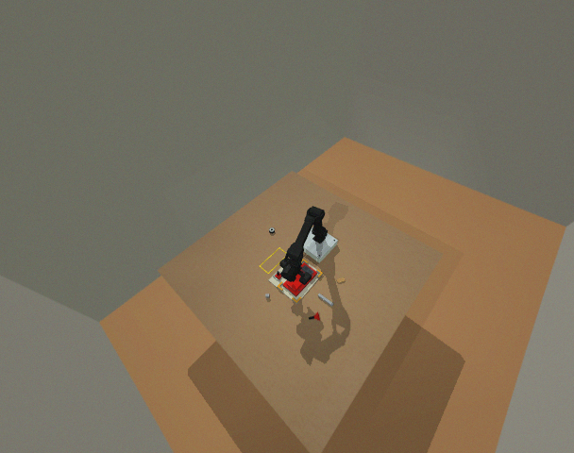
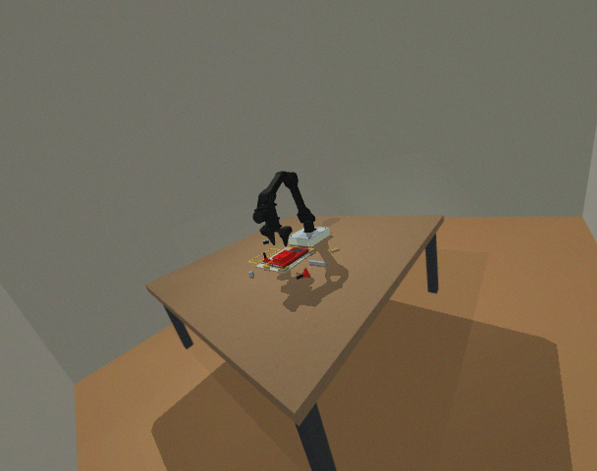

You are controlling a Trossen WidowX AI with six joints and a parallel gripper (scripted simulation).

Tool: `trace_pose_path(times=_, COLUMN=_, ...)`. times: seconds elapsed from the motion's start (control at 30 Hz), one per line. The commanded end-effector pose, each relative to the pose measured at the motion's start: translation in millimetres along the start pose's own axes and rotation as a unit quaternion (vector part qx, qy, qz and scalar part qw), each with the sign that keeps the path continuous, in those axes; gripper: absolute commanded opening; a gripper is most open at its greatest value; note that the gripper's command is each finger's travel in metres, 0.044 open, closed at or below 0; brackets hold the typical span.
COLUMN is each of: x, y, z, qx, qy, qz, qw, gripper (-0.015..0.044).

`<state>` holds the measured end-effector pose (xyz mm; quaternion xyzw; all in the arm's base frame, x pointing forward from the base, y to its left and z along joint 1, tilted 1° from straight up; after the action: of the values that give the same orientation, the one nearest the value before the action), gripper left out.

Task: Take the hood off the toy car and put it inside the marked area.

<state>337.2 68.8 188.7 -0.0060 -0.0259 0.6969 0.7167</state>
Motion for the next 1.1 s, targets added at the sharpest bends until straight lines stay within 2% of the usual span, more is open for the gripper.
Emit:
trace_pose_path(times=0.0, x=0, y=0, z=-4, qx=0.001, qy=0.003, qz=0.002, qw=1.000, gripper=0.0440)
trace_pose_path(times=1.07, x=0, y=0, z=-24, qx=0.001, qy=0.003, qz=0.002, qw=1.000, gripper=0.0440)
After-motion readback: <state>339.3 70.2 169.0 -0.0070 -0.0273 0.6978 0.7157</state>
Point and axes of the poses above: the point midway between the two fingers, 35 mm back from their tips, its own z axis back along the fingers, its own x axis across the jaws, y = z × x, the point moved 9 cm from there along z, back along the fingers, and after that the axes turned 1 degree about z, right-handed, at the moved point
